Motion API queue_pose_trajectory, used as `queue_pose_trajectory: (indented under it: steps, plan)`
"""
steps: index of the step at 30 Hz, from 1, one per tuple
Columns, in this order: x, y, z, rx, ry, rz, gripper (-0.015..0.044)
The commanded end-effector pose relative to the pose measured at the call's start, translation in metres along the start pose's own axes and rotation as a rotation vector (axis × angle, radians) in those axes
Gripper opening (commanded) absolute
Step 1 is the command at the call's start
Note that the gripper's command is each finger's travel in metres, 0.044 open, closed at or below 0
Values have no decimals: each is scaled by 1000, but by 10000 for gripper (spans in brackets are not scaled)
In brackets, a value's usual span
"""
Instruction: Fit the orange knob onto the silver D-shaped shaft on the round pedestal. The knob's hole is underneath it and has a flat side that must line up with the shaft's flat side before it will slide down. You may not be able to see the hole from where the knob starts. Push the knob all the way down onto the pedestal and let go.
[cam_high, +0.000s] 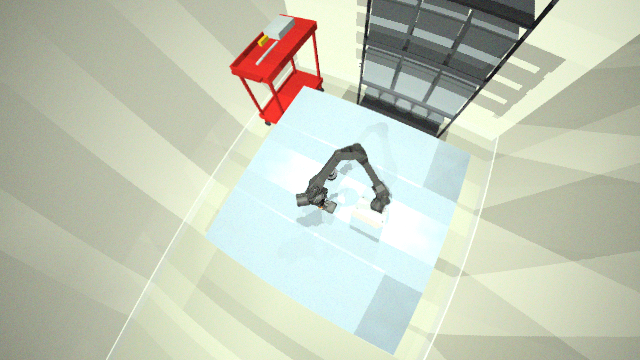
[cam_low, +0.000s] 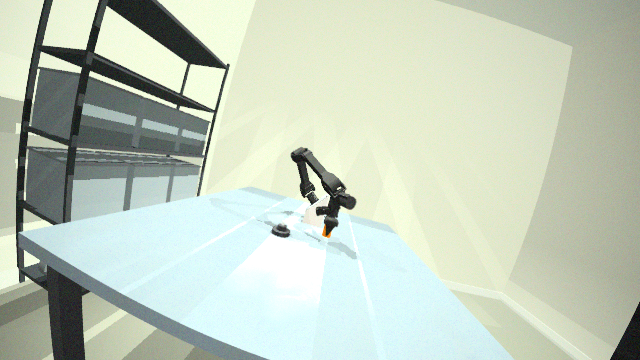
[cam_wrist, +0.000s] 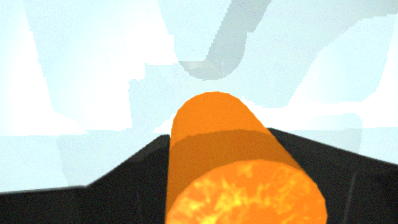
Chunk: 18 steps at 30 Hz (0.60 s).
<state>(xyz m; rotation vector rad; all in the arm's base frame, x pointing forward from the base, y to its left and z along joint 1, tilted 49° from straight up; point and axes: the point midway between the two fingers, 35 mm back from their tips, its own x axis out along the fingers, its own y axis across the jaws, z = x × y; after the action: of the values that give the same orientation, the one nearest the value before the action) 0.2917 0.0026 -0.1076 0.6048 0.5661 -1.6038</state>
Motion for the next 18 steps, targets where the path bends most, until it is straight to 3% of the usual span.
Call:
queue_pose_trajectory:
  steps: [1,10,18]
  plan:
    - [19,-1,0,-8,-8,-5,0]
    - [35,1,0,-5,-11,-10,0]
    - [34,1,0,2,-7,-14,210]
